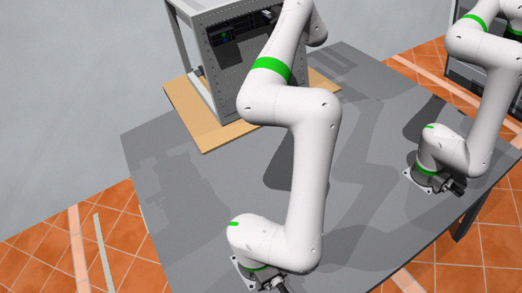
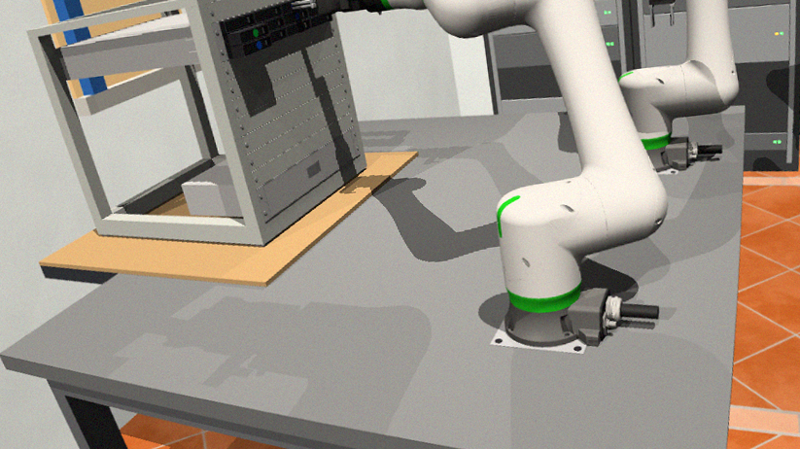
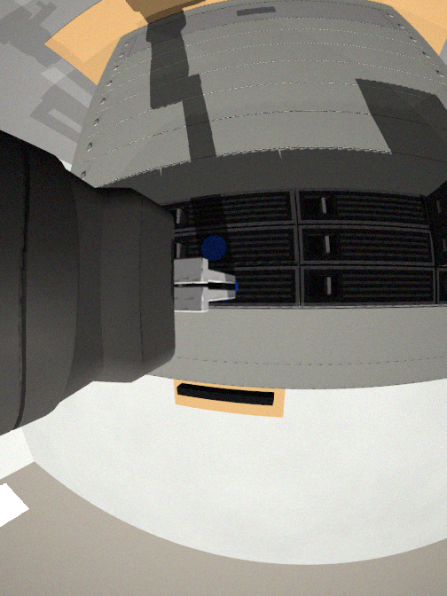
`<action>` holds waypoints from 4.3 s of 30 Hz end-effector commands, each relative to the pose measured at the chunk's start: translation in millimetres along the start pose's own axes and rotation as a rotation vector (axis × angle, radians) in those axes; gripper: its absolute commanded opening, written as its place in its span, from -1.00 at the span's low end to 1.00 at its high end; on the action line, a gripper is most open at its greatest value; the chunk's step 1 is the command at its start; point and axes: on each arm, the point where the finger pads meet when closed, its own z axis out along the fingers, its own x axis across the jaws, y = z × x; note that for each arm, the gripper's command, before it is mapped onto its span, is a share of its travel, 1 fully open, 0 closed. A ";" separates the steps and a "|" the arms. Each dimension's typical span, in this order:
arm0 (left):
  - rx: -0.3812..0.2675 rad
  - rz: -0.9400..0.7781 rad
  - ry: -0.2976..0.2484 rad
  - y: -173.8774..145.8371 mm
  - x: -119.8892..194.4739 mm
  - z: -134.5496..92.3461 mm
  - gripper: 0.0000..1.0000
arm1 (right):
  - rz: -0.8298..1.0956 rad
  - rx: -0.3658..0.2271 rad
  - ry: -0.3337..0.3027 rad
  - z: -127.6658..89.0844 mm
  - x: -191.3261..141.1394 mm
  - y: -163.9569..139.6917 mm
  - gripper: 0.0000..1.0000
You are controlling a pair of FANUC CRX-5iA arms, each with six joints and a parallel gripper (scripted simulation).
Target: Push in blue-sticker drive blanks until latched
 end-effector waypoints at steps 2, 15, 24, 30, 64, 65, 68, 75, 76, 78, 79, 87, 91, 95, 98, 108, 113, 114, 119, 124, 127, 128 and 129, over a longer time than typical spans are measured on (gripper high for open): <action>0.000 -0.002 0.002 -0.4 2.2 -0.1 -1.00 | 0.000 -0.002 0.000 -0.8 -0.1 0.2 1.00; 0.000 -0.002 0.002 -0.4 2.2 0.8 -1.00 | 0.000 -0.002 0.000 -0.8 -0.1 0.2 1.00; 0.000 -0.002 0.002 -0.4 2.2 0.8 -1.00 | 0.000 -0.002 0.000 -0.8 -0.1 0.2 1.00; 0.000 -0.002 0.002 -0.4 2.2 0.8 -1.00 | 0.000 -0.002 0.000 -0.8 -0.1 0.2 1.00; 0.000 -0.002 0.002 -0.4 2.0 -61.9 -1.00 | 0.000 -0.002 0.000 -0.8 -0.1 0.2 1.00; 0.000 -0.002 0.002 -0.4 2.0 -67.8 -1.00 | 0.000 -0.002 0.000 -0.8 -0.1 0.2 1.00; 0.000 -0.002 0.002 -0.4 1.9 -83.1 -1.00 | 0.000 -0.002 0.000 -0.8 -0.1 0.2 1.00; 0.000 -0.002 0.002 -0.4 1.9 -95.7 -1.00 | 0.000 -0.002 0.000 -0.8 -0.1 0.2 1.00; 0.000 -0.002 0.002 -0.4 1.9 -96.3 -1.00 | 0.000 -0.002 0.000 -0.8 -0.1 0.2 1.00; 0.000 -0.002 0.002 -0.4 1.9 -96.6 -1.00 | 0.000 -0.002 0.000 -0.8 -0.1 0.2 1.00; 0.000 -0.002 0.002 -0.4 1.9 -96.6 -1.00 | 0.000 -0.002 0.000 -0.8 -0.1 0.2 1.00; 0.000 -0.002 0.002 -3.5 1.1 -96.6 -1.00 | 0.000 -0.002 0.000 -0.8 -0.1 0.2 1.00; 0.000 -0.002 0.002 -7.3 0.1 -96.6 -1.00 | 0.000 -0.002 0.000 -0.8 -0.1 0.2 1.00; 0.000 -0.002 0.002 -12.9 -1.4 -96.6 -1.00 | 0.000 -0.002 0.000 -0.8 -0.1 0.2 1.00; 0.000 -0.002 0.002 -20.6 -3.4 -96.6 -1.00 | 0.000 -0.002 0.000 -0.8 -0.1 0.2 1.00; 0.000 -0.002 0.002 -55.9 -12.7 -96.6 -1.00 | 0.000 -0.002 0.000 -0.8 -0.1 0.2 1.00; 0.000 -0.002 0.002 -76.8 -18.1 -96.6 -1.00 | 0.000 -0.002 0.000 -0.8 -0.1 0.2 1.00; 0.000 -0.002 0.002 -82.4 -19.6 -96.6 -1.00 | 0.000 -0.002 0.000 -0.8 -0.1 0.2 1.00; 0.000 -0.002 0.002 -111.8 -27.3 -96.6 -1.00 | 0.000 -0.002 0.000 -0.8 -0.1 0.2 1.00; 0.000 -0.002 0.002 -141.8 -35.2 -96.5 -1.00 | 0.000 -0.002 0.000 -0.8 -0.1 0.2 1.00; 0.000 -0.002 0.002 -147.7 -36.7 -96.5 -1.00 | 0.000 -0.002 0.000 -0.8 -0.1 0.2 1.00; 0.000 -0.002 0.002 -153.4 -38.2 -96.5 -1.00 | 0.000 -0.002 0.000 -0.8 -0.1 0.2 1.00; 0.000 -0.001 0.002 -159.0 -39.7 -96.5 -1.00 | 0.000 -0.002 0.000 -0.8 -0.1 0.2 1.00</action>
